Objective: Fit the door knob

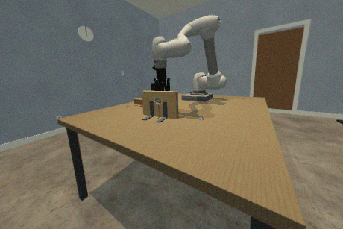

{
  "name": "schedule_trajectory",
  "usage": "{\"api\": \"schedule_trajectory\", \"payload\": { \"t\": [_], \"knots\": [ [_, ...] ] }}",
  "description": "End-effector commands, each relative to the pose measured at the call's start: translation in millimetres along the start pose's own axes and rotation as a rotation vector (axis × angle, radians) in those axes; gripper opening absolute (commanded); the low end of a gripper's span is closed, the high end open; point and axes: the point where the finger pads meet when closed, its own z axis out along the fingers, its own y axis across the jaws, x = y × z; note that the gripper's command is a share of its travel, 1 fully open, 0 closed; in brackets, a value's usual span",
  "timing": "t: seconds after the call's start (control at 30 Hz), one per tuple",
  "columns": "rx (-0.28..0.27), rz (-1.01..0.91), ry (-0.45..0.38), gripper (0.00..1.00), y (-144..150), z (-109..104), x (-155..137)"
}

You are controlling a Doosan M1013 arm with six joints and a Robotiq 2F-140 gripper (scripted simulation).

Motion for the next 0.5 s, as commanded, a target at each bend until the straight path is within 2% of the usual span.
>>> {"api": "schedule_trajectory", "payload": {
  "t": [0.0,0.47],
  "knots": [
    [0.0,0.0,0.0,0.42,0.0,-0.2,0.0],
    [0.0,0.0,0.0,0.42,0.0,-0.3,1.4]
  ]
}}
